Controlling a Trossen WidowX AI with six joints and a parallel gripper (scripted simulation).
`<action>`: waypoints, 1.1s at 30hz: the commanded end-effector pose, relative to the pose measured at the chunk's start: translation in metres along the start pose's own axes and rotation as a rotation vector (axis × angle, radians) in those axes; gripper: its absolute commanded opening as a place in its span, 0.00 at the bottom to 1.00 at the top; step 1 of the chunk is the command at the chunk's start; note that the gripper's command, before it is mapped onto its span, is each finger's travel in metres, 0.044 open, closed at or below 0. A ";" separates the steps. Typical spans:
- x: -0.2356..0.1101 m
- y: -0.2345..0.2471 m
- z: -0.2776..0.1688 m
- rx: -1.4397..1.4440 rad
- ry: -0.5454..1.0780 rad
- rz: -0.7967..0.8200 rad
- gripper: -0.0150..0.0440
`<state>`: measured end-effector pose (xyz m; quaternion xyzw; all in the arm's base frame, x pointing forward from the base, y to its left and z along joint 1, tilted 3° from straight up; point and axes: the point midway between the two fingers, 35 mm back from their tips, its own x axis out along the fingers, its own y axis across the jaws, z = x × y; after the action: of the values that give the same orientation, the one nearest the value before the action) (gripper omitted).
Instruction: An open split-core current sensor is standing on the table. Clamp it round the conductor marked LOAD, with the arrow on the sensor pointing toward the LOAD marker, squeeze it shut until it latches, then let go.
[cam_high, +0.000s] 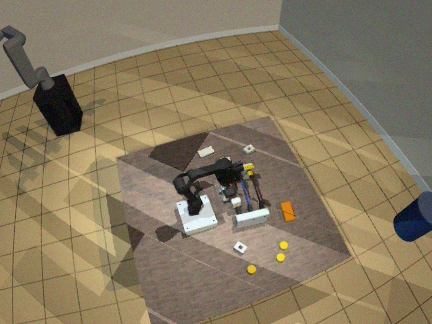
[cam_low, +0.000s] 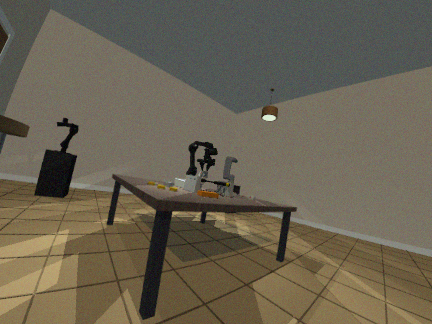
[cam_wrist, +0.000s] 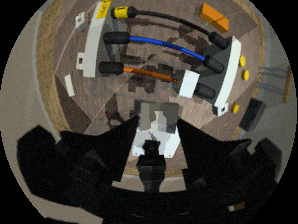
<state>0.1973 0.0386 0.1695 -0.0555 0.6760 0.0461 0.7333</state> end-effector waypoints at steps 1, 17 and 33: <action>-0.004 0.000 0.002 -0.020 0.002 0.004 0.25; -0.019 -0.005 0.065 -0.442 -0.004 0.002 0.25; -0.019 -0.014 0.130 -0.881 -0.009 -0.002 0.25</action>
<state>0.3170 0.0434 0.1979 -0.3431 0.6005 0.3092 0.6527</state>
